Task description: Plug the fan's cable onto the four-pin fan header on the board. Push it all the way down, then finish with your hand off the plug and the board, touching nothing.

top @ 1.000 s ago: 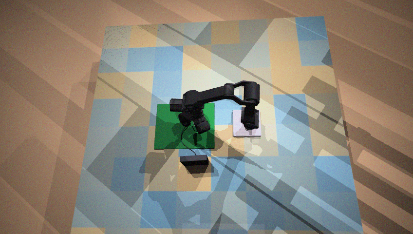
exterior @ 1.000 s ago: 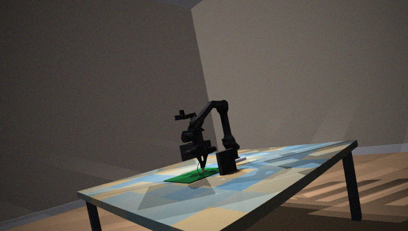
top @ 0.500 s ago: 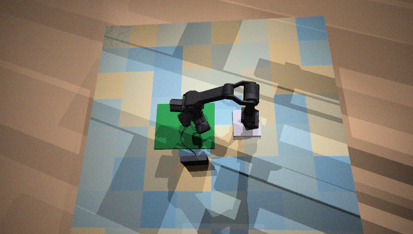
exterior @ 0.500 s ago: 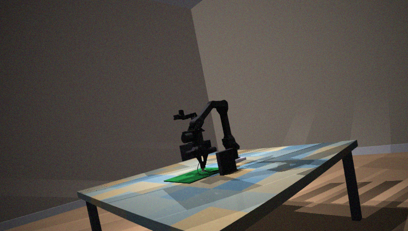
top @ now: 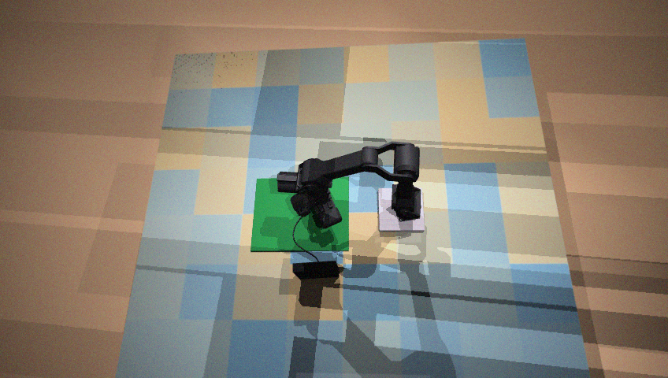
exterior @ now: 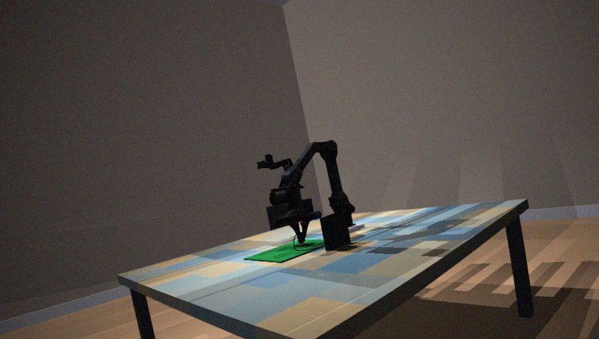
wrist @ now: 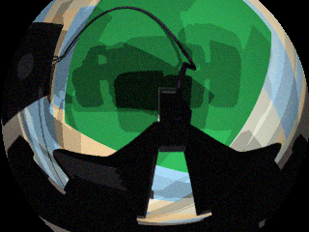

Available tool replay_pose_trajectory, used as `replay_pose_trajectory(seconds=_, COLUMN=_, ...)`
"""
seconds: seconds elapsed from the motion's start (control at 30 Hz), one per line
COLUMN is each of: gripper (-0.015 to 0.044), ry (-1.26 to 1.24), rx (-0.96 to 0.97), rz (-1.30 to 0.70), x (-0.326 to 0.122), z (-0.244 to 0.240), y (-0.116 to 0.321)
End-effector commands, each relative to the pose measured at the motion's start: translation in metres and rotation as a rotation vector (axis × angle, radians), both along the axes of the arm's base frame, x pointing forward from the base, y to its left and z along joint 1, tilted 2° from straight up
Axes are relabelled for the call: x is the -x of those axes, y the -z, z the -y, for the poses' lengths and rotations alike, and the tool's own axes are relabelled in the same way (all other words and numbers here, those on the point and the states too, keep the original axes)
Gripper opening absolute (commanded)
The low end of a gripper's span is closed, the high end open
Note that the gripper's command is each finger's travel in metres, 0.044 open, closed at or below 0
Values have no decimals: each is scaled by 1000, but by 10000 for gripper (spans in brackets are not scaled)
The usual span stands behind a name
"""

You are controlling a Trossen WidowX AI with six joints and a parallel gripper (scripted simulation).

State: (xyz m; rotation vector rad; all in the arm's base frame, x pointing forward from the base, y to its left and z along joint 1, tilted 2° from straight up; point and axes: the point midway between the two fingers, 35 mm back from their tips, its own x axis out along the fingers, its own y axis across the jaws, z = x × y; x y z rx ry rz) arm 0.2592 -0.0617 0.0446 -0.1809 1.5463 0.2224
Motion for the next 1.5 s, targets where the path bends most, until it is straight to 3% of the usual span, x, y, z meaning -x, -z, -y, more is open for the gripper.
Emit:
replay_pose_trajectory(seconds=0.0, gripper=0, ry=2, rx=1, rz=2, x=0, z=0, y=4)
replay_pose_trajectory(seconds=0.27, gripper=0, ry=2, rx=1, rz=2, x=0, z=0, y=9)
replay_pose_trajectory(seconds=0.6, gripper=260, ry=1, rx=0, rz=0, x=0, z=0, y=5)
replay_pose_trajectory(seconds=0.7, gripper=260, ry=1, rx=0, rz=0, x=0, z=0, y=3)
replay_pose_trajectory(seconds=0.87, gripper=260, ry=2, rx=1, rz=2, x=1, z=1, y=-48)
replay_pose_trajectory(seconds=1.1, gripper=260, ry=2, rx=1, rz=1, x=3, z=3, y=-50)
replay_pose_trajectory(seconds=1.37, gripper=260, ry=2, rx=5, rz=-9, x=109, z=28, y=-49)
replay_pose_trajectory(seconds=1.47, gripper=260, ry=2, rx=5, rz=-10, x=119, z=28, y=-48)
